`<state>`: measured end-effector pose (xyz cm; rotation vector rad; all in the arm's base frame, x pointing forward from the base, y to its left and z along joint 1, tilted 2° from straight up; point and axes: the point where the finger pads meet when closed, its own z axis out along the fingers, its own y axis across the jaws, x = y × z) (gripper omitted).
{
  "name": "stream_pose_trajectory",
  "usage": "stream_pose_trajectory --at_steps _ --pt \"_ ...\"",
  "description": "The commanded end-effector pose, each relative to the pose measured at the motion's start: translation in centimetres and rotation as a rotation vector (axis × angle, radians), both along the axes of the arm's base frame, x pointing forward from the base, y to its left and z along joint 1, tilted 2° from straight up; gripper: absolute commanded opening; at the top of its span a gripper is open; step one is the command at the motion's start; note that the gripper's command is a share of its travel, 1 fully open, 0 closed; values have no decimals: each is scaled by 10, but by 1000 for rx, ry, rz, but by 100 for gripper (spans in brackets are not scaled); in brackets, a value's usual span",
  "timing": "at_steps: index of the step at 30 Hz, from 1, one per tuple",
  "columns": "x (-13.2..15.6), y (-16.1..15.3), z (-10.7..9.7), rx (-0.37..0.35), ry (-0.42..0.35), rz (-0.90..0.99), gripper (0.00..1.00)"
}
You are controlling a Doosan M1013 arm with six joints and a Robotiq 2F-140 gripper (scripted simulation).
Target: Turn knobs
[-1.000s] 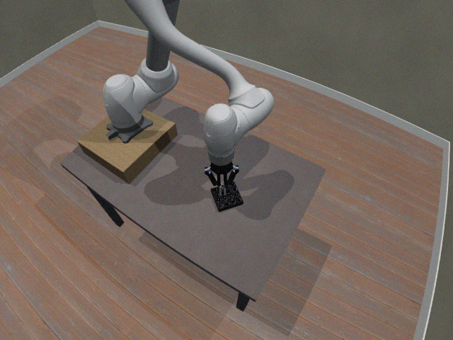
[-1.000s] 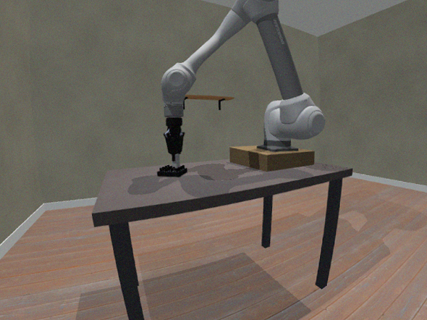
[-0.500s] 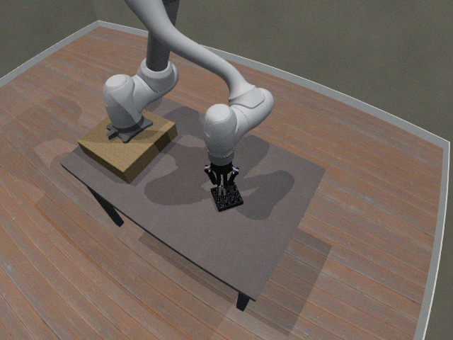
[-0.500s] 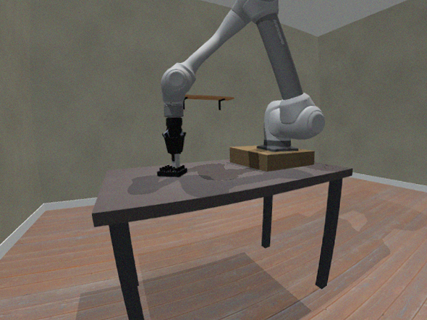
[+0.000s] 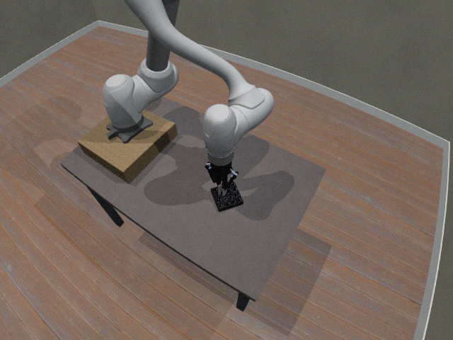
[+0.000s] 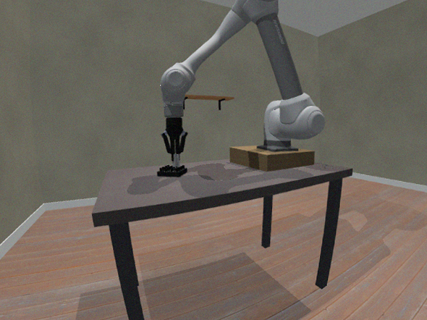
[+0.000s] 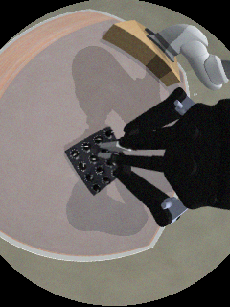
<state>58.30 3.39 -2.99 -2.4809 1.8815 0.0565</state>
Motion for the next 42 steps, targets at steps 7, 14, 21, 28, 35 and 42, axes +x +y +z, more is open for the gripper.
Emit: stream_pose_trajectory --at_steps 7,14,21,28,35,42 --pt "0 0 0 -10 10 -225 5" --pt "0 0 0 -12 16 -378 5" --pt "0 0 0 -13 19 -457 5" --pt "0 0 0 -14 22 -520 5" --pt "0 0 0 -14 22 -537 5" --pt "0 0 0 -14 22 -537 5"
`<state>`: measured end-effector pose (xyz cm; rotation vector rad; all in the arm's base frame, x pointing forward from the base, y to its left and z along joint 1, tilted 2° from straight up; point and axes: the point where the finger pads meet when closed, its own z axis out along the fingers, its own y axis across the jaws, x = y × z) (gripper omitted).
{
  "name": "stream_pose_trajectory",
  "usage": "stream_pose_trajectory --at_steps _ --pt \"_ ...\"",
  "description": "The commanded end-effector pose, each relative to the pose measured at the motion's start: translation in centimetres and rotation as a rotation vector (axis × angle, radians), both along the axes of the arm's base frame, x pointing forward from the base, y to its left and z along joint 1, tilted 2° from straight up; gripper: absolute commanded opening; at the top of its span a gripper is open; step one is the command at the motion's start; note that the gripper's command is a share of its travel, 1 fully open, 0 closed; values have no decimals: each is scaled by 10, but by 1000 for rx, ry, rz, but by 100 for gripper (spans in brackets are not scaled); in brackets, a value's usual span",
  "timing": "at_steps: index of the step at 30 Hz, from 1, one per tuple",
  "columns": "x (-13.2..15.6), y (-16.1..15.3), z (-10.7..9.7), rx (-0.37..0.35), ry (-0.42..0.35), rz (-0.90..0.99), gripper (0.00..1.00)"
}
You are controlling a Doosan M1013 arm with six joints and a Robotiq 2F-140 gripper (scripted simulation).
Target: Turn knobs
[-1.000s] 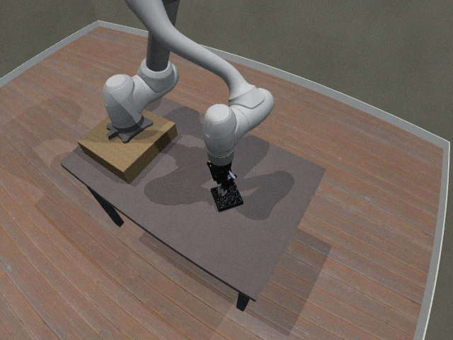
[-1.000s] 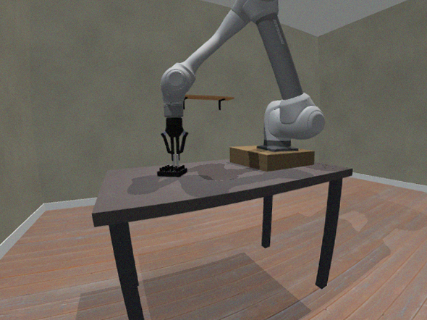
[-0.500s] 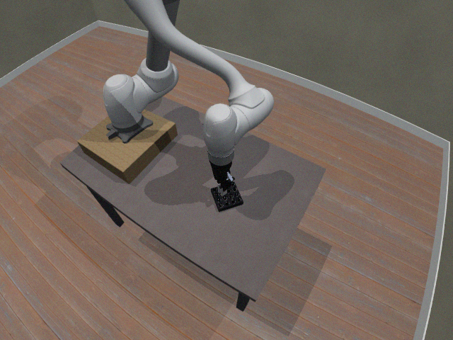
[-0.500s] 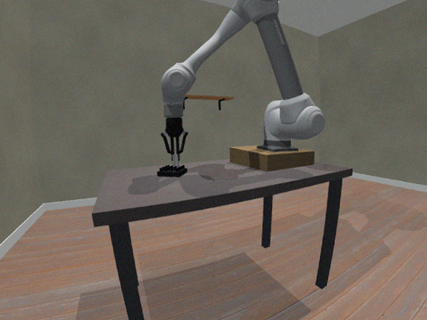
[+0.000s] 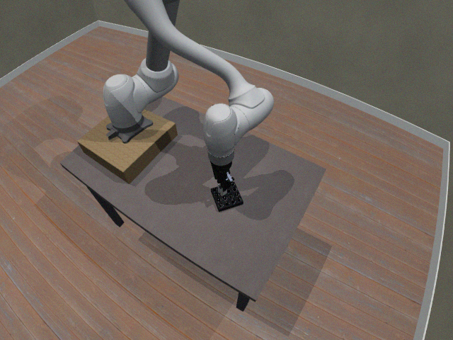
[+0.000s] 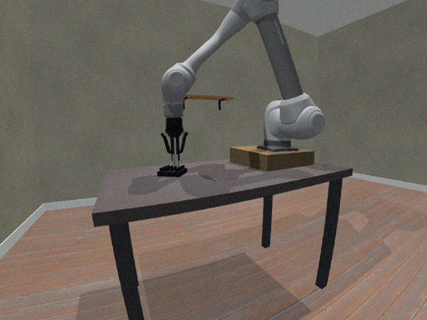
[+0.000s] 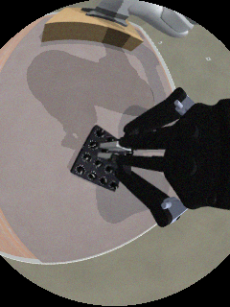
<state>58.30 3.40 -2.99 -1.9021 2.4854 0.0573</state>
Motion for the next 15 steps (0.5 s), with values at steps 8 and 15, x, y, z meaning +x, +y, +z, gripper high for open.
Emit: stream_pose_trajectory --at_steps 8,15 --pt "0 0 0 0 0 0 12" --pt "0 0 0 0 0 0 12"
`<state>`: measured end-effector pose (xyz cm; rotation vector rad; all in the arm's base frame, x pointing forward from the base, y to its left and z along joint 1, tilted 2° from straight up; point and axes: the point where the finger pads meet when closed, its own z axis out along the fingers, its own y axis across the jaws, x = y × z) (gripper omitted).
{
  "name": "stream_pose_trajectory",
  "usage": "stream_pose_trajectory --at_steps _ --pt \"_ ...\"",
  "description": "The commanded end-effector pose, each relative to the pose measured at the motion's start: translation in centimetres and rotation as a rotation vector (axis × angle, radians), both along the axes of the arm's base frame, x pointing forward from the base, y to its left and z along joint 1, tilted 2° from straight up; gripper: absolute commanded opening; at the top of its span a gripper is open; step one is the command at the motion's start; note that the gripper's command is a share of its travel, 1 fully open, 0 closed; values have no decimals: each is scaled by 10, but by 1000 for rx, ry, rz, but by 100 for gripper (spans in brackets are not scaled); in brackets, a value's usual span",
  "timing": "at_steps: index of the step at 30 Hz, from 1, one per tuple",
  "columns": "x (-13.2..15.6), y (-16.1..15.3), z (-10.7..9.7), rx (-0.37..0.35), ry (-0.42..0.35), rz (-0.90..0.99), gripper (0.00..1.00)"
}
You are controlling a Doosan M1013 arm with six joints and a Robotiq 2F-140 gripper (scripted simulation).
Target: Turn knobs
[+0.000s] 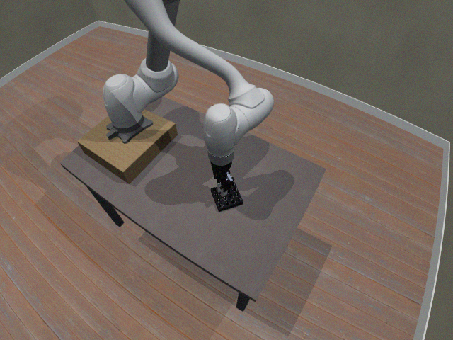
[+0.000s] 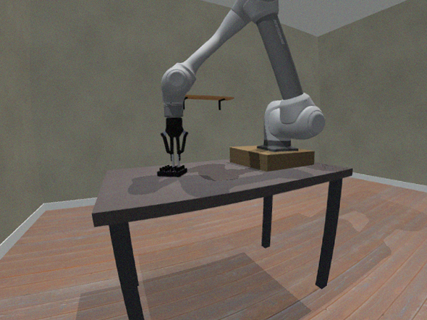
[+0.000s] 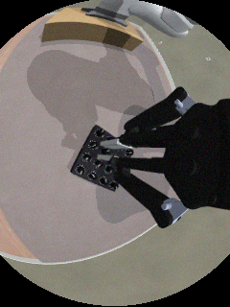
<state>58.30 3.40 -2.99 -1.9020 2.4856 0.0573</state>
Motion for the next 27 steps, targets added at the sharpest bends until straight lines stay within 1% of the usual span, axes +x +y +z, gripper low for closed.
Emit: stream_pose_trajectory --at_steps 1,17,21,27 --pt "0 0 0 0 0 0 12" --pt "0 0 1 0 0 0 12" --pt "0 0 8 0 0 0 12" --pt "0 -1 25 0 0 0 12"
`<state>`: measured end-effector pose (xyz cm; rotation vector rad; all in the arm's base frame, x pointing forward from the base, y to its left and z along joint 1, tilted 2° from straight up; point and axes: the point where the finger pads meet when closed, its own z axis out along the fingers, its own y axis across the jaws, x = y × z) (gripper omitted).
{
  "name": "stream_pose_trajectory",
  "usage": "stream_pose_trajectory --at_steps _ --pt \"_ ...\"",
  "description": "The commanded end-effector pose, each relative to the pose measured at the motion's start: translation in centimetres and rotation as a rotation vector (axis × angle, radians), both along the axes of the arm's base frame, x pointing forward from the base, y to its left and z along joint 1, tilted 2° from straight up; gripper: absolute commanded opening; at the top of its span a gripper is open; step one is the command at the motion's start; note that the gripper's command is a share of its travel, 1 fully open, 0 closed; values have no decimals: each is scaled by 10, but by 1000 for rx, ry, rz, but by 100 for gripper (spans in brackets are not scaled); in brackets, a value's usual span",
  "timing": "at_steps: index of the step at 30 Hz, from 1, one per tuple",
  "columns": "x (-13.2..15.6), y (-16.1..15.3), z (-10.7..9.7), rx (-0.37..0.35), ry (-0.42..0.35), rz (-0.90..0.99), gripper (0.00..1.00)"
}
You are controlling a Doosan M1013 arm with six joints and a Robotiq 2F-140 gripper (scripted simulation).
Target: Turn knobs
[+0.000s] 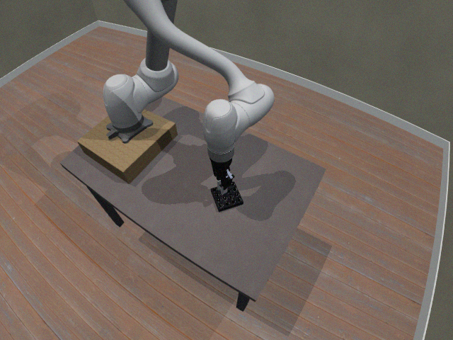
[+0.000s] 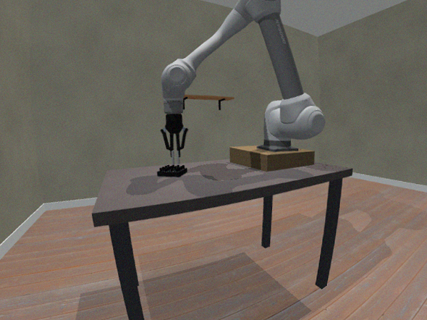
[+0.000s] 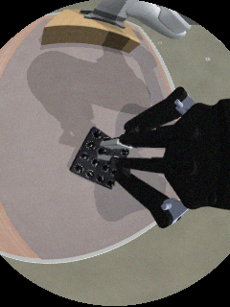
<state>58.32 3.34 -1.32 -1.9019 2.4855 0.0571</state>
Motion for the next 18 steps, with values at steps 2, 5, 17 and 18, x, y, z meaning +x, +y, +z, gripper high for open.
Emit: stream_pose_trajectory --at_steps 2,5,17,18 --pt "0 0 13 0 0 0 12" --pt "0 -1 15 0 0 0 12" --pt "0 -1 21 0 0 0 12" --pt "0 -1 21 0 0 0 12"
